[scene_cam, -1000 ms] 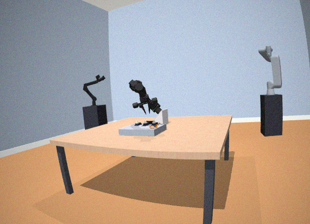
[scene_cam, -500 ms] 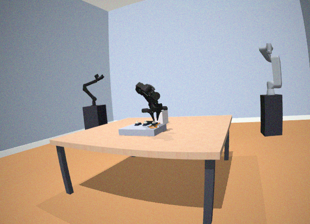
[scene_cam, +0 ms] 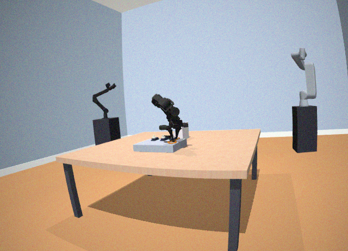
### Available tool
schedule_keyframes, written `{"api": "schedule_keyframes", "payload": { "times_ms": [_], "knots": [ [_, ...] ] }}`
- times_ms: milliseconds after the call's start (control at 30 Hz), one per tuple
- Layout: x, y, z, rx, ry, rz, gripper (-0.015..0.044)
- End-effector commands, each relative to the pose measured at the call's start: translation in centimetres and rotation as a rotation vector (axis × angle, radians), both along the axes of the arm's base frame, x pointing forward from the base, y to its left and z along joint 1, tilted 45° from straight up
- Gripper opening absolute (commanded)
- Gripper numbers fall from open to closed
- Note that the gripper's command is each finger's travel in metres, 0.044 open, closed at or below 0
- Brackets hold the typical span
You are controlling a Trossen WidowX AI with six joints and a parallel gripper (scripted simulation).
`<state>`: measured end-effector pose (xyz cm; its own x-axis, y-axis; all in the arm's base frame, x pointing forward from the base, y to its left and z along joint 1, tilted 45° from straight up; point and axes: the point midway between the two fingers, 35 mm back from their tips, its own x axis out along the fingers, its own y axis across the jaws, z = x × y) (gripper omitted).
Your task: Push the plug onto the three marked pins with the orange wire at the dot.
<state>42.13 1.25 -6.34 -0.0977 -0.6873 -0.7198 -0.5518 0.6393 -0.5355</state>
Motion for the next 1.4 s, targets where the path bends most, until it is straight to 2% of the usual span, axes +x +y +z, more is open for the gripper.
{"api": "schedule_keyframes", "payload": {
  "times_ms": [0, 333, 433, 633, 1167, 1367],
  "knots": [
    [-0.1, -0.3, -0.4, -0.005, 0.006, 0.005, 0.0115],
    [-0.3, -1.2, -1.3, -0.006, 0.006, 0.005, 0.0115],
    [-0.3, -1.2, -1.3, -0.006, 0.006, 0.005, 0.0036],
    [-0.3, -1.2, -1.3, -0.006, 0.006, 0.005, 0.0],
    [0.3, 2.9, 2.9, -0.002, 0.01, 0.009, 0.0],
    [-0.7, 3.0, 3.7, 0.013, 0.112, 0.115, 0.0]
  ]
}}
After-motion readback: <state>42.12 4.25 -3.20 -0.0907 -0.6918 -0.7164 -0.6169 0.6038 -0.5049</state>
